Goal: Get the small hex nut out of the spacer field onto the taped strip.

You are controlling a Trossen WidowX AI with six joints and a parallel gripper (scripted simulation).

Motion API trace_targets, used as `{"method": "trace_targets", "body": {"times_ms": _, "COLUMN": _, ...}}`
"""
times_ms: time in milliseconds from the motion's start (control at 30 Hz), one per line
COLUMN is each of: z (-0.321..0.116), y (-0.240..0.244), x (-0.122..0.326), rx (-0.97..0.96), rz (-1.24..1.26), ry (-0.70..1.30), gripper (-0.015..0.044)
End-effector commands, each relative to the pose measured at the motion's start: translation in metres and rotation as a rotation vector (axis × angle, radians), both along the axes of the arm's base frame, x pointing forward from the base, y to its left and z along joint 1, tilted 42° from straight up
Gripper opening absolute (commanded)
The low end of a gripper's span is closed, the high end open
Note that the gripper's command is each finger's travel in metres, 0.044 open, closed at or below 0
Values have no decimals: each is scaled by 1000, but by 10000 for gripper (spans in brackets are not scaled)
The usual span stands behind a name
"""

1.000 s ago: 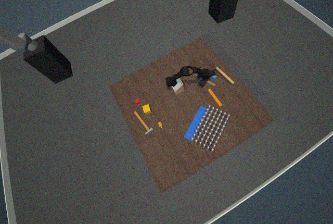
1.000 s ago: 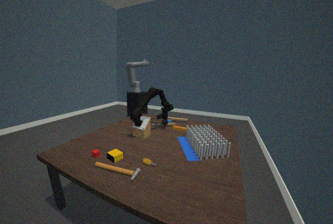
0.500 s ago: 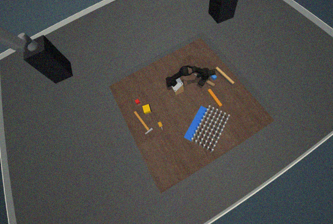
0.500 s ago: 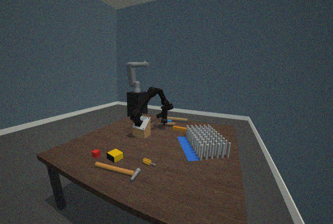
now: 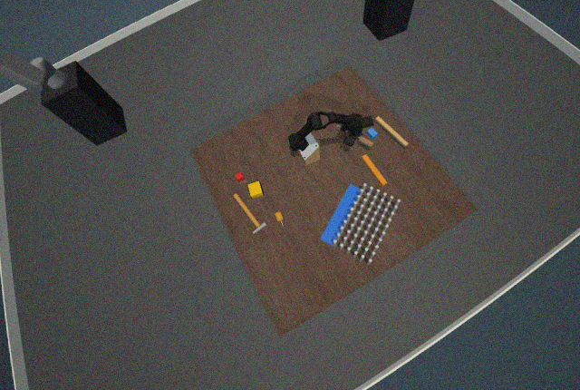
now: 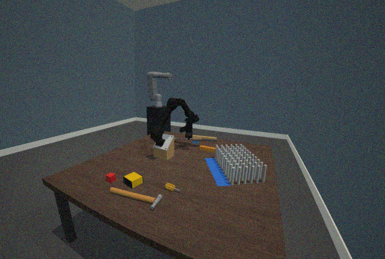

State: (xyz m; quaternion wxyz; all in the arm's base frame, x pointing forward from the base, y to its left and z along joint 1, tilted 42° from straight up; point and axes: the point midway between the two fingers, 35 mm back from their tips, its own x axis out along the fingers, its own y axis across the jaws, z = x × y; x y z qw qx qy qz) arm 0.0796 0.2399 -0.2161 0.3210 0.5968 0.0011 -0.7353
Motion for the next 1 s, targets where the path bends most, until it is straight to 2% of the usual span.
{"method": "trace_targets", "body": {"times_ms": 0, "z": 8, "y": -4, "x": -4, "rx": 12, "rz": -2, "ry": -2, "gripper": 0}}
{"method": "trace_targets", "body": {"times_ms": 500, "z": 33, "y": -45, "x": -23, "rx": 9, "rz": 2, "ry": -1, "gripper": 0}}
{"method": "trace_targets", "body": {"times_ms": 967, "z": 20, "y": -55, "x": -21, "rx": 7, "rz": 2, "ry": -1, "gripper": 0}}
